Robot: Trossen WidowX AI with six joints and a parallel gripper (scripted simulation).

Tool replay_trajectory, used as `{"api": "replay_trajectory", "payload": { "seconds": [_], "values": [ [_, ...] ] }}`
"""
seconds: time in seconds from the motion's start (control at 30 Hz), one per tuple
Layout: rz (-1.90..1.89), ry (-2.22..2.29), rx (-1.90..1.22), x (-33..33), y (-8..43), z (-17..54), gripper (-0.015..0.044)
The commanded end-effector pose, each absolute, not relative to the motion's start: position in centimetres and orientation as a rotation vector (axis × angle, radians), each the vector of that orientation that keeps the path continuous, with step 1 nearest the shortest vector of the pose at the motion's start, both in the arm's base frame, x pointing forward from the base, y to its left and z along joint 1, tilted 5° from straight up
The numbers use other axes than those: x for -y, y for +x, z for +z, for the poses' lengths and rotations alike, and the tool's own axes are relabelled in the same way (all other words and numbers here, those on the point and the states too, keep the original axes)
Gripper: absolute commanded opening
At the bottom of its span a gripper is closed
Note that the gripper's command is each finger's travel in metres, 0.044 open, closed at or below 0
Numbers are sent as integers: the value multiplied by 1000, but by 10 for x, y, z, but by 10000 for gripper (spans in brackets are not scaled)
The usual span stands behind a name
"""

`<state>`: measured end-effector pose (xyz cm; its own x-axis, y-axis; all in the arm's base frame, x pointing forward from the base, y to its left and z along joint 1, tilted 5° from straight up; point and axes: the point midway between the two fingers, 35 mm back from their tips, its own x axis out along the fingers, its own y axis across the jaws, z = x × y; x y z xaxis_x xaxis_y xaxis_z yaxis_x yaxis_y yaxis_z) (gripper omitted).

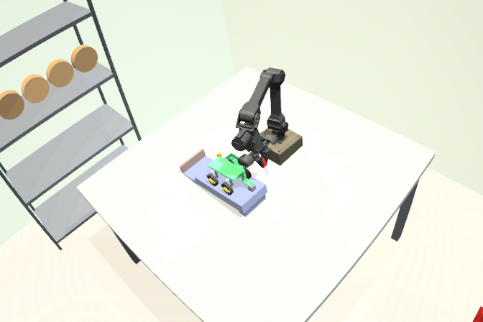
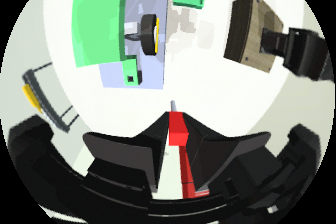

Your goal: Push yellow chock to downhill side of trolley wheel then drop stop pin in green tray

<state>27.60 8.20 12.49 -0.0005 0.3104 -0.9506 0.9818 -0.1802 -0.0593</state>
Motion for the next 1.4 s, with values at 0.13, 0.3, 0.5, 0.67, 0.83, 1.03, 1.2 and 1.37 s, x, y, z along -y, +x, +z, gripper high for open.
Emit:
{"api": "replay_trajectory", "payload": {
  "seconds": [0.13, 0.3, 0.5, 0.67, 0.83, 1.03, 1.2, 1.37],
  "values": [
    [-1200, 1579, -1367, -85, 265, 128, 0],
    [-1201, 1577, -1365, -68, 263, 124, 0],
    [-1202, 1576, -1364, -43, 260, 118, 0],
    [-1203, 1575, -1363, -23, 257, 114, 0],
    [-1205, 1573, -1361, -4, 255, 110, 0],
    [-1206, 1572, -1360, 19, 251, 108, 0],
    [-1207, 1570, -1359, 38, 247, 105, 0],
    [-1209, 1569, -1358, 56, 243, 102, 0]
  ]
}}
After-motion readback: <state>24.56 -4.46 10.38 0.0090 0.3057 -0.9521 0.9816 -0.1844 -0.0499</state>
